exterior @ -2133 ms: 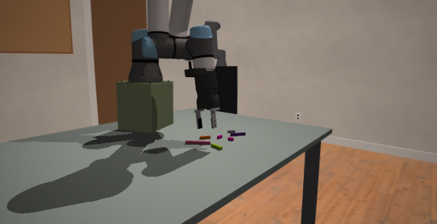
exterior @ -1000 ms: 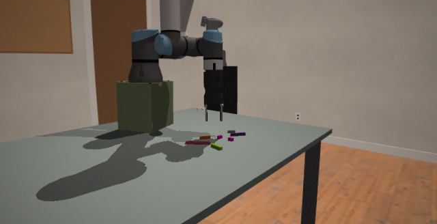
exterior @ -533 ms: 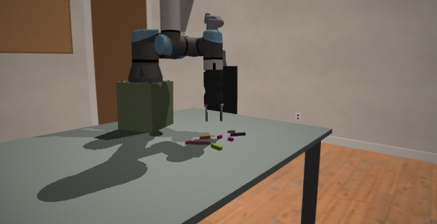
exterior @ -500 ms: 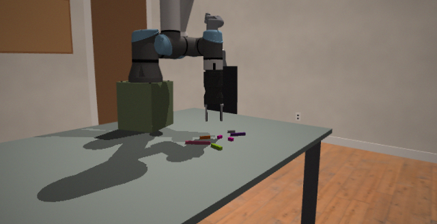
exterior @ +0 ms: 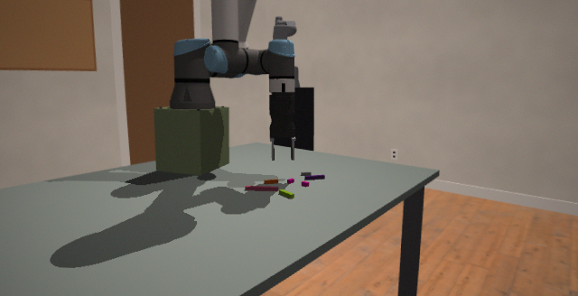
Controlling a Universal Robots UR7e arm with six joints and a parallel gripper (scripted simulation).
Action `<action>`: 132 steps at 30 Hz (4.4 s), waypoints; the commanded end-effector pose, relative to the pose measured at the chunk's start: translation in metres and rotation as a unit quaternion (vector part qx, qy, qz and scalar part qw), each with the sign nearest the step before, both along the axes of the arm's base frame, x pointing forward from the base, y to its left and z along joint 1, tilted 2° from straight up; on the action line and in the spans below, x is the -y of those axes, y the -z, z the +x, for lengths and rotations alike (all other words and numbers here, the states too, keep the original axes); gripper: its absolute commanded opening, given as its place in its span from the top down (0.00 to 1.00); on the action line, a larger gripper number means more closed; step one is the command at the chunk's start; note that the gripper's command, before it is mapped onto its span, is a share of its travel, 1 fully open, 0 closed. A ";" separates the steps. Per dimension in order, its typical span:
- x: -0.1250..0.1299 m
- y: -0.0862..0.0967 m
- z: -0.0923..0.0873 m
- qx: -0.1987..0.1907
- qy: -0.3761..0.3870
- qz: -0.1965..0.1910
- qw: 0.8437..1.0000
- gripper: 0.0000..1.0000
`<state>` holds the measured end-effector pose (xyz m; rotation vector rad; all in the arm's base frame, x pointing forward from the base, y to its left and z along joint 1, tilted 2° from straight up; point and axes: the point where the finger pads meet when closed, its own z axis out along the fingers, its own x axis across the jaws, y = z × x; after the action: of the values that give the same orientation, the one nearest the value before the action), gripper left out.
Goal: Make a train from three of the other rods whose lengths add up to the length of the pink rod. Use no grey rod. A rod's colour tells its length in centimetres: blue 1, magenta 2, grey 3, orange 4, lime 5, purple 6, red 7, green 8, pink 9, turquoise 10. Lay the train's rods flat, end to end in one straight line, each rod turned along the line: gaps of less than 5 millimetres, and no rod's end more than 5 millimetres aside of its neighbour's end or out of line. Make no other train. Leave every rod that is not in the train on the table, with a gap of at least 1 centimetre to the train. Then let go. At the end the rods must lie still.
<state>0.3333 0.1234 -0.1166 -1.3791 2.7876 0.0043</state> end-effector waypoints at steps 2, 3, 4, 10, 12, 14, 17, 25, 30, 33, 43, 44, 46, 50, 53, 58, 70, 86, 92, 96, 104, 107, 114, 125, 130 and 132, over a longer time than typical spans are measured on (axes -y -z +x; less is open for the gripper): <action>0.000 0.000 0.000 0.001 0.000 0.000 1.000 0.00; 0.000 0.000 0.000 0.001 0.000 0.000 1.000 0.00; 0.000 0.000 0.000 0.001 0.000 0.000 1.000 0.00; 0.000 0.000 0.000 0.001 0.000 0.000 1.000 0.00; 0.000 0.000 0.000 0.001 0.000 0.000 1.000 0.00; 0.000 0.000 0.000 0.001 0.000 0.000 1.000 0.00; 0.000 0.000 0.000 0.001 0.000 0.000 1.000 0.00; 0.000 0.000 0.000 0.001 0.000 0.000 1.000 0.00; 0.000 0.000 0.000 0.001 0.000 0.000 1.000 0.00; 0.000 0.000 0.000 0.001 0.000 0.000 1.000 0.00; 0.000 0.000 0.000 0.001 0.000 0.000 1.000 0.00; 0.000 0.000 0.000 0.001 0.000 0.000 1.000 0.00; 0.000 0.000 0.000 0.001 0.000 0.000 1.000 0.00; 0.000 0.000 0.000 0.001 0.000 0.000 1.000 0.00; 0.000 0.000 0.000 0.001 0.000 0.000 1.000 0.00; 0.000 0.000 0.001 0.001 -0.007 0.000 1.000 0.00; -0.001 0.000 0.007 0.002 -0.078 -0.002 0.997 0.00; -0.004 0.000 0.023 0.005 -0.306 -0.009 0.952 0.00; -0.005 -0.001 0.030 0.007 -0.418 -0.012 0.909 0.00; -0.006 -0.001 0.033 0.008 -0.482 -0.014 0.876 0.00; -0.007 -0.001 0.036 0.010 -0.574 -0.016 0.819 0.00; -0.007 -0.001 0.038 0.010 -0.613 -0.017 0.790 0.00; -0.007 -0.001 0.039 0.011 -0.675 -0.019 0.737 0.00; -0.006 -0.001 0.040 0.011 -0.705 -0.020 0.709 0.00; -0.006 -0.001 0.040 0.011 -0.707 -0.020 0.707 0.00; -0.006 -0.001 0.040 0.011 -0.707 -0.020 0.707 0.00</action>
<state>0.3730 0.1296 -0.1161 -2.9530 1.0022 -0.0317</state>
